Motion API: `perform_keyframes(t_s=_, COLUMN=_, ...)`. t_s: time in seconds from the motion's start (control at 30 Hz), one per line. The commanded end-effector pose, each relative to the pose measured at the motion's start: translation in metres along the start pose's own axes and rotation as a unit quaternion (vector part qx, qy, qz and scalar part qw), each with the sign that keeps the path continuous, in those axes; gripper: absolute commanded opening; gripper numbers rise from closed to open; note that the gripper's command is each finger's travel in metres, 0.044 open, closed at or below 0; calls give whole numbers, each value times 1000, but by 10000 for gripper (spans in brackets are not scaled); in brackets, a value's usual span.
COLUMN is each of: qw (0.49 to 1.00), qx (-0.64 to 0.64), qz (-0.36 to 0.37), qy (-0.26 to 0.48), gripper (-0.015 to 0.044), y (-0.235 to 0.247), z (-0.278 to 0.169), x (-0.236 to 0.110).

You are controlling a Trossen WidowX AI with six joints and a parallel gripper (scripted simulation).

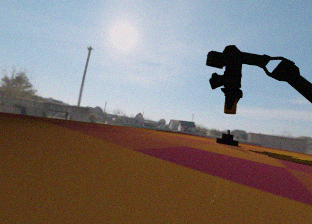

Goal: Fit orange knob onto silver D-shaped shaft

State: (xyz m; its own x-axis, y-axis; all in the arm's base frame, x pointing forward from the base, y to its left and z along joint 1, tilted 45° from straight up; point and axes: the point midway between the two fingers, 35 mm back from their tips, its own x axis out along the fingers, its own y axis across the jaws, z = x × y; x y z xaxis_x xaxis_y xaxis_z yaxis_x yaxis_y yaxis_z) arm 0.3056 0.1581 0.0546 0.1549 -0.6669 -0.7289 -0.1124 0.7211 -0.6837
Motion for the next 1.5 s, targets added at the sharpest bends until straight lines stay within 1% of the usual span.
perform_keyframes(t_s=0.0, qw=1000, qx=-1, qz=0, qy=-3, gripper=0, y=-13, z=3, x=2)
perform_keyframes(t_s=0.97, qw=1000, qx=2, qz=-12, qy=-2, gripper=0, y=-100, z=15, x=28)
perform_keyframes(t_s=1.1, qw=1000, qx=4, qz=-13, qy=-2, gripper=0, y=-104, z=15, x=30)
perform_keyframes(t_s=1.23, qw=999, qx=37, qz=-13, qy=-3, gripper=0, y=-104, z=15, x=30)
perform_keyframes(t_s=1.47, qw=990, qx=138, qz=-13, qy=-4, gripper=0, y=-107, z=15, x=30)
